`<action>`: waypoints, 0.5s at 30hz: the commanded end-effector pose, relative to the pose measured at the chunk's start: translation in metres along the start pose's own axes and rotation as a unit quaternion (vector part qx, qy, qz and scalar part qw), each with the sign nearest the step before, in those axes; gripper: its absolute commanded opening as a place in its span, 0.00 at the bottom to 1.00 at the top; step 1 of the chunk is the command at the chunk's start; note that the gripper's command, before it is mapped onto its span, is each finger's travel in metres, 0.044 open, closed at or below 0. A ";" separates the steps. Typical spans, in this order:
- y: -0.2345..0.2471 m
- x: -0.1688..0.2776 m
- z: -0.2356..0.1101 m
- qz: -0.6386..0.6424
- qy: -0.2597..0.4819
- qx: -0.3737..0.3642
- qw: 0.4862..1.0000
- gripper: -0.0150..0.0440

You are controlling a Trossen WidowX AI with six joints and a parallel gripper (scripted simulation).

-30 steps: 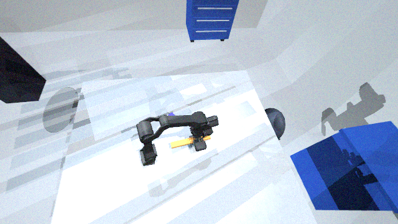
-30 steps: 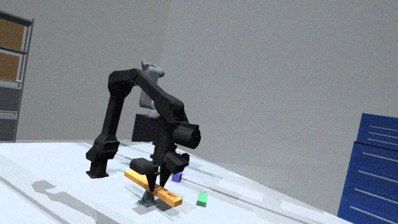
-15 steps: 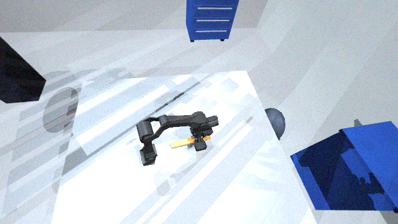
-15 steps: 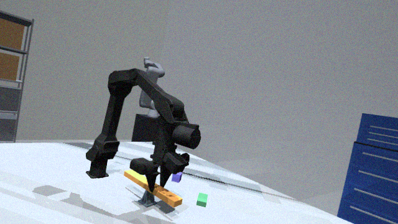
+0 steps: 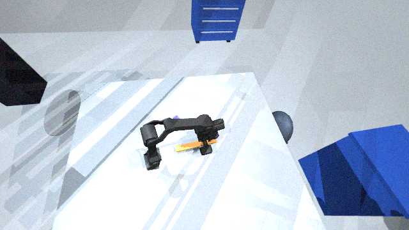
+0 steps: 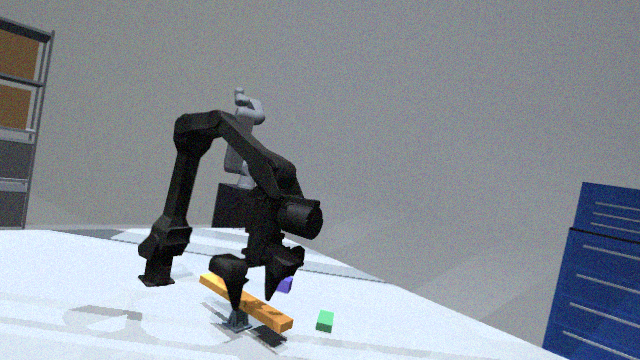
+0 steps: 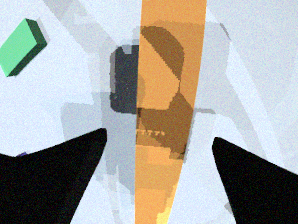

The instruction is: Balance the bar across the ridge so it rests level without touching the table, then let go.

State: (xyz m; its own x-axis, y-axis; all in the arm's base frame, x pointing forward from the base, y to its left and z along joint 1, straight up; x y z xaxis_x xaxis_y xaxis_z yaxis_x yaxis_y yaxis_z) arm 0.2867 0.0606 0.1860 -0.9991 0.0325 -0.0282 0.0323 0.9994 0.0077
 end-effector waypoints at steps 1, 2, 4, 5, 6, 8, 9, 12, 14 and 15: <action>0.000 0.000 0.000 0.000 0.000 0.000 1.000 1.00; 0.000 0.000 -0.002 0.000 0.000 0.000 1.000 1.00; 0.001 -0.003 -0.018 0.000 0.000 0.000 1.000 1.00; 0.001 -0.004 -0.031 0.000 0.000 0.000 1.000 1.00; 0.001 -0.005 -0.044 0.000 0.000 0.000 1.000 1.00; 0.001 -0.004 -0.069 0.000 0.000 0.000 1.000 1.00; 0.001 -0.003 -0.082 0.000 0.000 0.000 1.000 1.00; 0.000 0.000 -0.100 0.000 0.000 0.000 1.000 1.00; 0.000 0.000 -0.100 0.000 0.000 0.000 1.000 1.00; 0.000 0.000 -0.100 0.000 0.000 0.000 1.000 1.00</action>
State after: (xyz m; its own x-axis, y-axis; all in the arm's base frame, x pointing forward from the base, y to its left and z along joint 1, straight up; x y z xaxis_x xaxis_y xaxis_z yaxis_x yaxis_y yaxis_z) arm 0.2858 0.0604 0.2757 -0.9988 0.0322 -0.0369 0.0319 0.9995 0.0087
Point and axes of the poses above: the point midway between the two fingers, 35 mm back from their tips, its own z axis out along the fingers, its own y axis across the jaws, x = y × z, the point moved 9 cm from there along -z, back along the fingers, and after that the axes turned 7 degrees about z, right-handed, at the moved point
